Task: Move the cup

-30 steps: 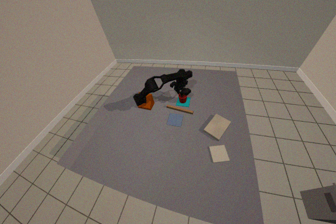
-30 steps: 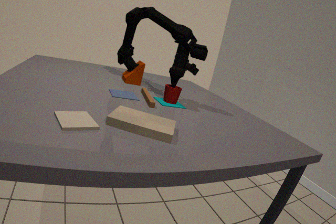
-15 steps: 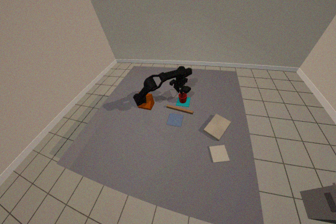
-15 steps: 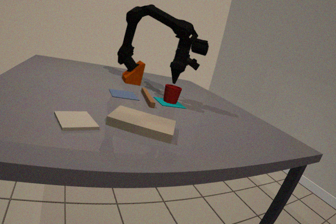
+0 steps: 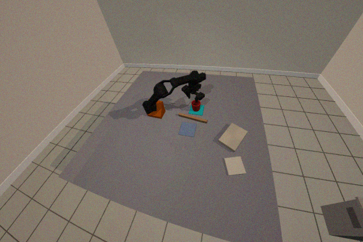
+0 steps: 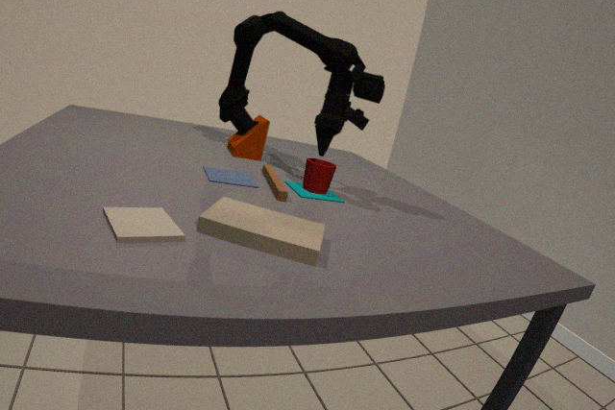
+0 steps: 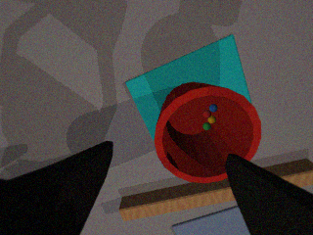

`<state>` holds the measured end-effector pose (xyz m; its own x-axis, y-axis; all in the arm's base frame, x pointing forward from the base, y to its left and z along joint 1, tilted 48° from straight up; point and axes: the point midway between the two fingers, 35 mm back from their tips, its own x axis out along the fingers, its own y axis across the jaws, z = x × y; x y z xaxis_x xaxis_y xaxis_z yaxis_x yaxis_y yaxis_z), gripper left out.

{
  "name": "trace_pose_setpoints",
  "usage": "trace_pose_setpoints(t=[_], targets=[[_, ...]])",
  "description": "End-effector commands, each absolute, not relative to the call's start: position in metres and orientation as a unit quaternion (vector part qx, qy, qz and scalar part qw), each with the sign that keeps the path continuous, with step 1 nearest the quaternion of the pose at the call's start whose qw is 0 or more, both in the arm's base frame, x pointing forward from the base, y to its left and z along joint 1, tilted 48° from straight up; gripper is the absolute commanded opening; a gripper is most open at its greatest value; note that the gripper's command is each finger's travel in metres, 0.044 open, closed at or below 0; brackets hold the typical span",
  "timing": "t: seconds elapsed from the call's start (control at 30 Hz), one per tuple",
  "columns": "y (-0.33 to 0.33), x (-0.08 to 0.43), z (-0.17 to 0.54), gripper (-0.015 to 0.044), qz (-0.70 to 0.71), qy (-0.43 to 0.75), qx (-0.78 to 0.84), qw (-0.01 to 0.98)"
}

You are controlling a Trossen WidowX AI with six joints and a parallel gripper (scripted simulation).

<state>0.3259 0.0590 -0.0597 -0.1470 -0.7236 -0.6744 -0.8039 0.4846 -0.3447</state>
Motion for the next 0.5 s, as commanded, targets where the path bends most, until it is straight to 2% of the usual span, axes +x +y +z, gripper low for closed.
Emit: trace_pose_setpoints(t=[0.0, 0.47], targets=[[0.063, 0.327, -0.057, 0.044, 0.049, 0.755, -0.505, 0.415], [0.096, 0.335, -0.023, 0.044, 0.049, 0.754, -0.504, 0.418]])
